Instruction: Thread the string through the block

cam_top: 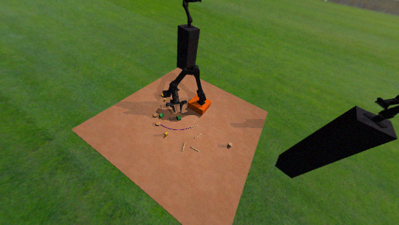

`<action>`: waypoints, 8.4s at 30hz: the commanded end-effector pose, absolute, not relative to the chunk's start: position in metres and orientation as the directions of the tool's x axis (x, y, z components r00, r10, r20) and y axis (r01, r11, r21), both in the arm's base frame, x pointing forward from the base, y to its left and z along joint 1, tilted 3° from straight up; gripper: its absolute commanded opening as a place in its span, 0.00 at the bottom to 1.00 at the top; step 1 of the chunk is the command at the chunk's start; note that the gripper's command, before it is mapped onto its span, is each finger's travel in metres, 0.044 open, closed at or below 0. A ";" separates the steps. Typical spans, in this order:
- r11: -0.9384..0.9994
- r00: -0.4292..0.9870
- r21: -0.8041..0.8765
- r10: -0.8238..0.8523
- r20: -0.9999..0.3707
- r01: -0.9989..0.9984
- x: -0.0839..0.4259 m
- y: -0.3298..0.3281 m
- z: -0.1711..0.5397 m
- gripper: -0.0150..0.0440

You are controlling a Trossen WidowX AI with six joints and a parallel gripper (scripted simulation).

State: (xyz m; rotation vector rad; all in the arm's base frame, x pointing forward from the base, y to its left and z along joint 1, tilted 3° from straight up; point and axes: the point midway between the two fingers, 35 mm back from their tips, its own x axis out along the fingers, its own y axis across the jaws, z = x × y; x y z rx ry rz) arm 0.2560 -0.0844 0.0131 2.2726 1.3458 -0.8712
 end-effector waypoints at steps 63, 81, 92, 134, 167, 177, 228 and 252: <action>0.136 -0.019 0.016 -0.024 -1.000 -0.991 0.278 -0.037 0.018 1.00; 0.142 -0.022 0.019 -0.018 -1.000 -0.990 0.278 -0.037 0.018 0.67; 0.141 -0.022 0.019 -0.018 -1.000 -0.990 0.278 -0.037 0.018 0.36; 0.141 -0.022 0.019 -0.018 -1.000 -0.990 0.278 -0.037 0.018 0.25; -0.919 -0.021 0.016 -0.008 -1.000 -0.394 0.264 0.112 0.016 0.87; -0.919 -0.021 0.016 -0.008 -1.000 -0.394 0.264 0.112 0.016 0.47; -0.919 -0.022 0.016 -0.008 -1.000 -0.394 0.262 0.111 -0.044 0.47; -0.917 -0.019 0.017 -0.010 -1.000 -0.398 0.264 0.112 -0.030 0.25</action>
